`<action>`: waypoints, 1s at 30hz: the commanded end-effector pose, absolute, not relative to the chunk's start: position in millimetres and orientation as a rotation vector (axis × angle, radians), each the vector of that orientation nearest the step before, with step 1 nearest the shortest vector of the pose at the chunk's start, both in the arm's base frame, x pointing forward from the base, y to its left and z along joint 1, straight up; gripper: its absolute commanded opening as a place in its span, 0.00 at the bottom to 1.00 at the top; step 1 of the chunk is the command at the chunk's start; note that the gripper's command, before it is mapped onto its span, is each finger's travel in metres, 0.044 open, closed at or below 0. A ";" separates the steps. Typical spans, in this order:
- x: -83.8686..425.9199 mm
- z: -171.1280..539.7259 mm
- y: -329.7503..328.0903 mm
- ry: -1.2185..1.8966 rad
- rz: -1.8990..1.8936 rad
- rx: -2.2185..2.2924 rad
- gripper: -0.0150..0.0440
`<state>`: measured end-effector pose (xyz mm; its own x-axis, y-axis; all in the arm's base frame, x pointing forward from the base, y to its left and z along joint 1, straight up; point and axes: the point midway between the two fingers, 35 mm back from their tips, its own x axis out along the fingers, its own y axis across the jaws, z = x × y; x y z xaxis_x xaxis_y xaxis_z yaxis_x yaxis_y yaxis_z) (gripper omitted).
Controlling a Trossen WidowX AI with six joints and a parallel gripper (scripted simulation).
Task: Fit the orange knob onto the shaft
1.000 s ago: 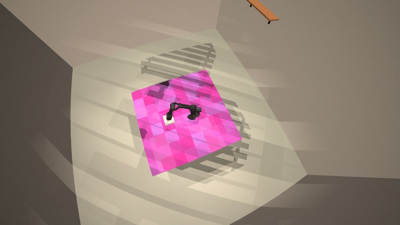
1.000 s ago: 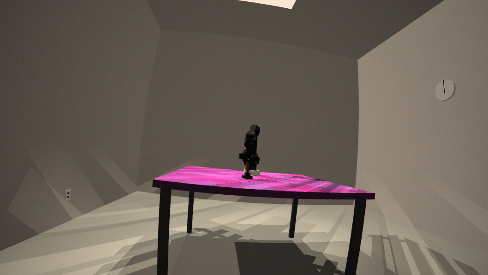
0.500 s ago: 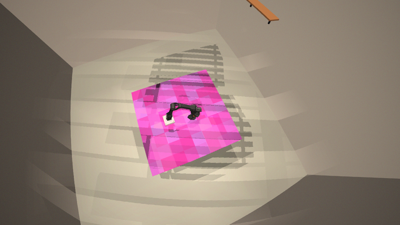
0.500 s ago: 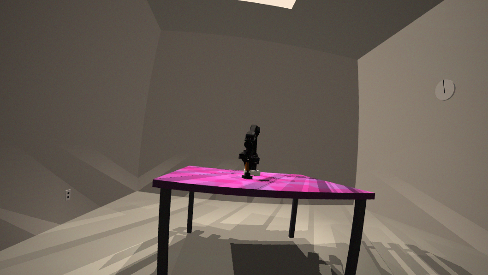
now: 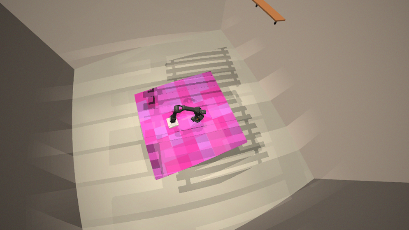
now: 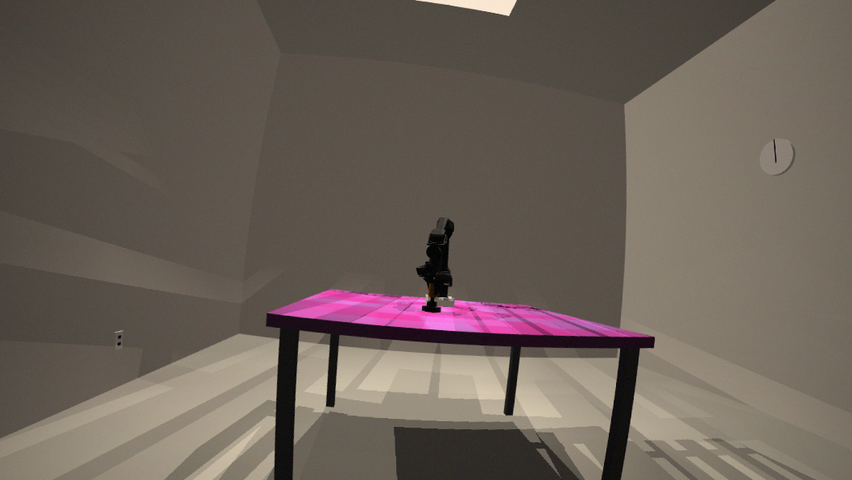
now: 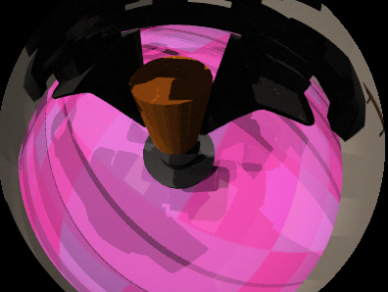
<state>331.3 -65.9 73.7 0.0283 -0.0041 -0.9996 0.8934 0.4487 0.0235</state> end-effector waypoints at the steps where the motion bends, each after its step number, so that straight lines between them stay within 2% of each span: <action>1: 330.0 74.3 -65.5 1.350 -0.863 0.886 0.25; 30: 338.3 72.7 -67.5 1.274 -1.017 1.047 0.25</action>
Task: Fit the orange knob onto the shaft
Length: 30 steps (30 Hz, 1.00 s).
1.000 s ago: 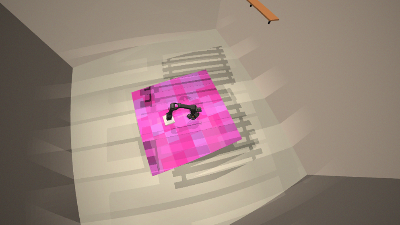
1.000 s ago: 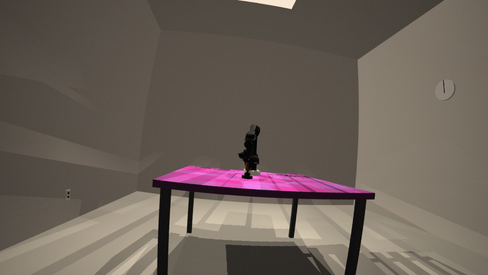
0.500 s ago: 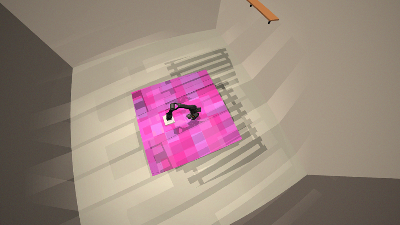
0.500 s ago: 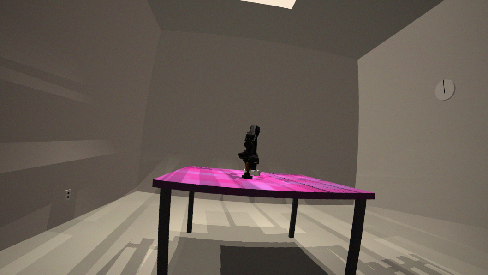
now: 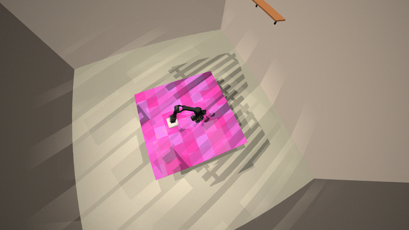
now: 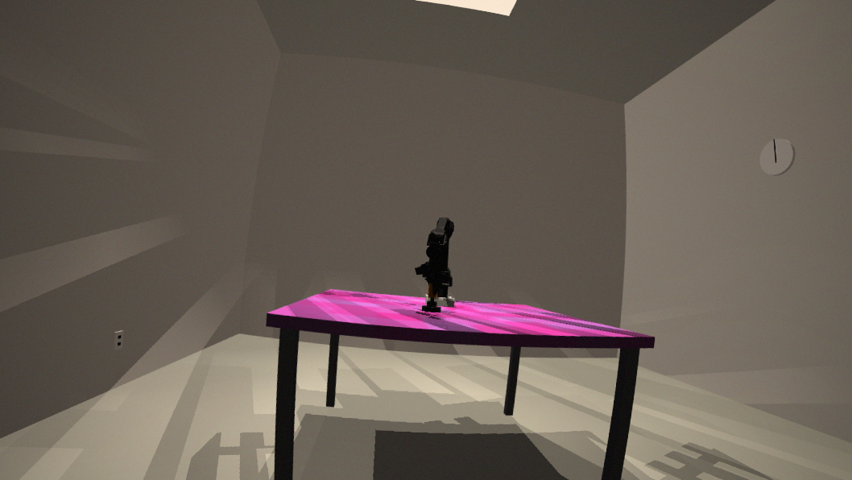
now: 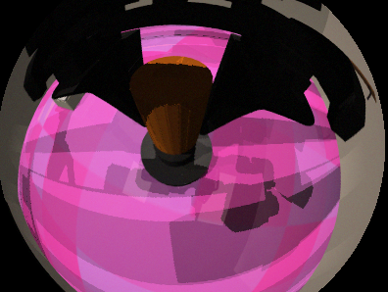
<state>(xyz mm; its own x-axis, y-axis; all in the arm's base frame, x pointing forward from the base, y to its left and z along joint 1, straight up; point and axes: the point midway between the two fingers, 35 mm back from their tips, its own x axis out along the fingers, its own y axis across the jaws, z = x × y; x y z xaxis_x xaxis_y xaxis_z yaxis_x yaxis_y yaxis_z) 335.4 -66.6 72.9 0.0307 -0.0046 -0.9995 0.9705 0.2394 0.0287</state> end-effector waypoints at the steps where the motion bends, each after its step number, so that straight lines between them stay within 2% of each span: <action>1: 338.1 71.8 -67.5 1.274 -1.017 1.047 0.25; 18: 336.2 76.2 -67.1 1.275 -1.017 1.047 0.25; 30: 331.7 77.1 -65.8 1.186 -1.169 1.206 0.25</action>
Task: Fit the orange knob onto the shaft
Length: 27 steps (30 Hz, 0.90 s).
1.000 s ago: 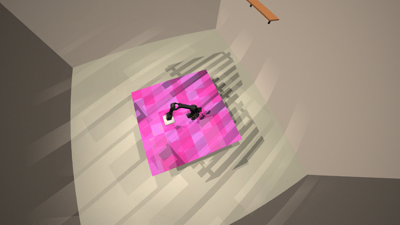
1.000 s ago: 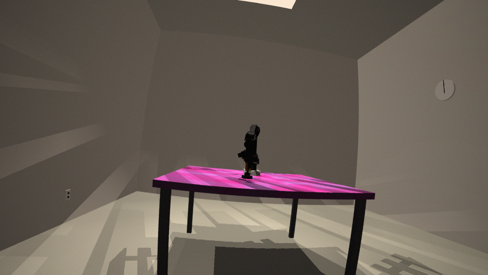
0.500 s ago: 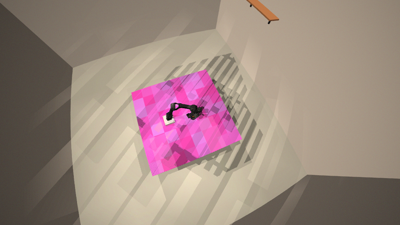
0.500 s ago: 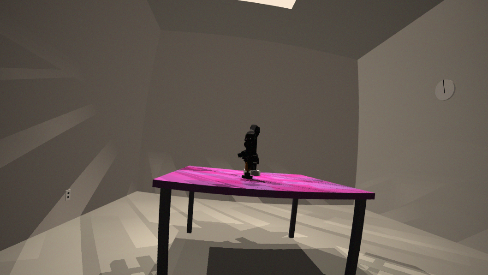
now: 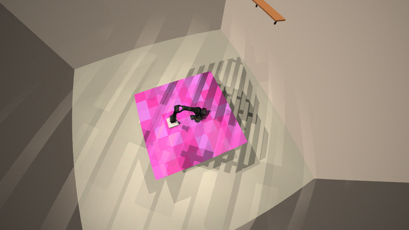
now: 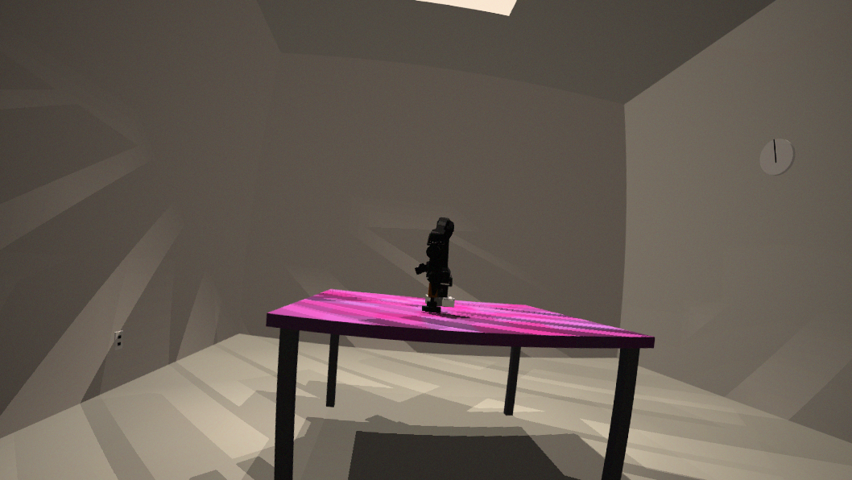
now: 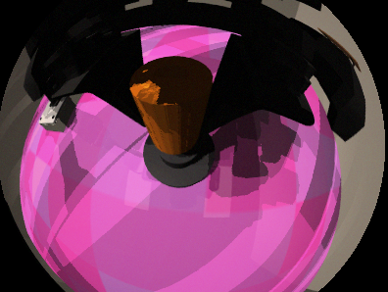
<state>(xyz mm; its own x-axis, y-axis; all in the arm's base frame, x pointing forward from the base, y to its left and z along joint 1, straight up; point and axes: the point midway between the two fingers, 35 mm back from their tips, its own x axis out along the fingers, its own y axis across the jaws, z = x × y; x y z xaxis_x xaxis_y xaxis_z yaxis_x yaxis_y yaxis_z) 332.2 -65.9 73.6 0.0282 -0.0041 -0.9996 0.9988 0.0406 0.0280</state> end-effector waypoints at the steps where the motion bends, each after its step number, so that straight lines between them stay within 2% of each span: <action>1: 331.7 77.1 -65.8 1.186 -1.169 1.206 0.25; 27: 336.9 71.2 -67.2 1.186 -1.169 1.206 0.25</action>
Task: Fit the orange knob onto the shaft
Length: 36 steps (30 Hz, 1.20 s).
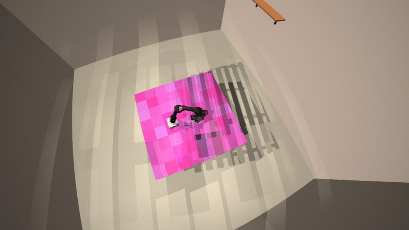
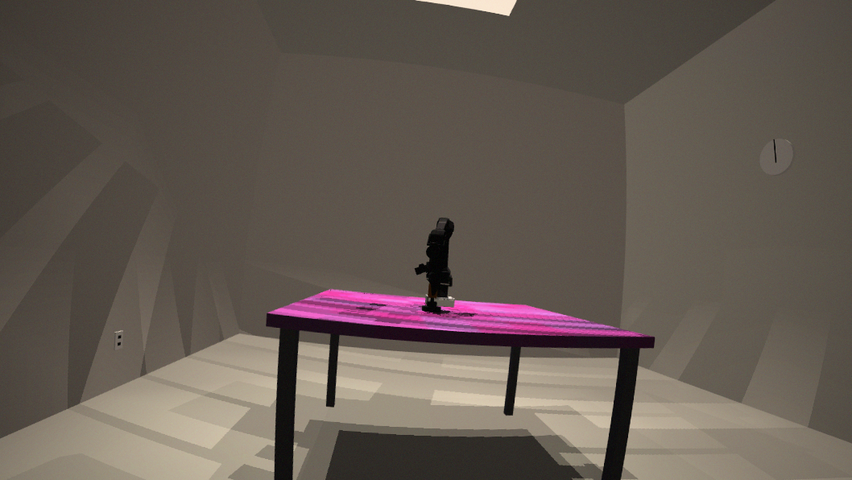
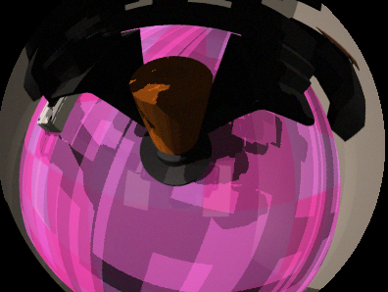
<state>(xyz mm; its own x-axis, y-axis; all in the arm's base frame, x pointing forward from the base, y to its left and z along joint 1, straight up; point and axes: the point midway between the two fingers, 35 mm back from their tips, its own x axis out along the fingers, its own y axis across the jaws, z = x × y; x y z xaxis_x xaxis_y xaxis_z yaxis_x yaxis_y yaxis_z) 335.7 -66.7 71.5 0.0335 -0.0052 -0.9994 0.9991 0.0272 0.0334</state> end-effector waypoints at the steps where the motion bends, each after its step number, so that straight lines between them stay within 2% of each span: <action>1: 336.9 72.4 -67.2 1.186 -1.169 1.206 0.25; 14: 331.6 77.3 -65.6 1.084 -1.319 1.361 0.25; 36: 335.2 71.2 -66.7 1.083 -1.318 1.361 0.25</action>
